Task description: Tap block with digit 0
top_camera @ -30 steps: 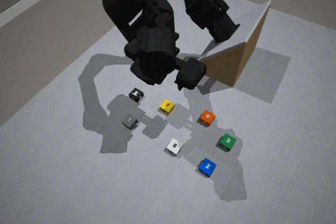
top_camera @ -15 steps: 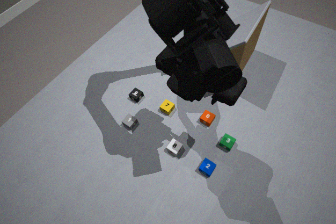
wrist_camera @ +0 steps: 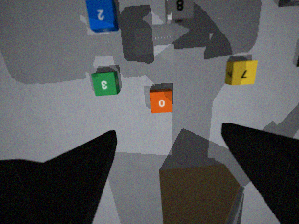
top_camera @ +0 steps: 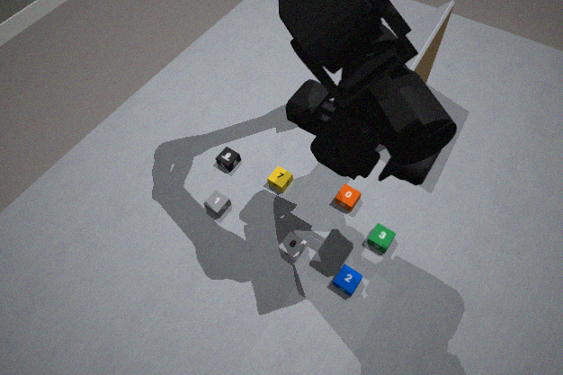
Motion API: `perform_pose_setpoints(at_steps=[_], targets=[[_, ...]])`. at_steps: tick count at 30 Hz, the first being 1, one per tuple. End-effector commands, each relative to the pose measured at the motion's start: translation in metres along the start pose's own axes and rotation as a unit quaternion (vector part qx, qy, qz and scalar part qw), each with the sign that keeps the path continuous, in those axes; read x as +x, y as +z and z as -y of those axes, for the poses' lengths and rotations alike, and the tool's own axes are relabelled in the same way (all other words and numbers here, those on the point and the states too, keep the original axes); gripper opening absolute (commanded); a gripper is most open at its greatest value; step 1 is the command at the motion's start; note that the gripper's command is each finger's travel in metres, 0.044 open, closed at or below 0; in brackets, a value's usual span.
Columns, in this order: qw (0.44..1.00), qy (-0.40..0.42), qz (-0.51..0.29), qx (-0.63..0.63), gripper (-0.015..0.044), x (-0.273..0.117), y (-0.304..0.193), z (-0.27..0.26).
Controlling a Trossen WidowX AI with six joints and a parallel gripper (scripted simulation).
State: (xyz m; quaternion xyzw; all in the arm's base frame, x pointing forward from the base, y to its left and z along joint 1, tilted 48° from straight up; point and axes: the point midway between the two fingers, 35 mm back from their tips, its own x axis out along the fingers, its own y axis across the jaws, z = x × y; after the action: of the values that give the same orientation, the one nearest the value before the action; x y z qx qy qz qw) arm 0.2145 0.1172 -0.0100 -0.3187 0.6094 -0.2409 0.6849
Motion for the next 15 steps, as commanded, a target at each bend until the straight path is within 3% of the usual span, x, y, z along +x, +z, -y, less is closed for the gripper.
perform_pose_setpoints(at_steps=[1,7,15], targets=[[1.0,0.001,-0.002,0.002,0.04,0.001,-0.001,-0.001],[1.0,0.001,-0.002,0.002,0.04,0.001,-0.001,-0.001],[1.0,-0.001,-0.001,0.002,0.019,0.082,-0.001,-0.001]])
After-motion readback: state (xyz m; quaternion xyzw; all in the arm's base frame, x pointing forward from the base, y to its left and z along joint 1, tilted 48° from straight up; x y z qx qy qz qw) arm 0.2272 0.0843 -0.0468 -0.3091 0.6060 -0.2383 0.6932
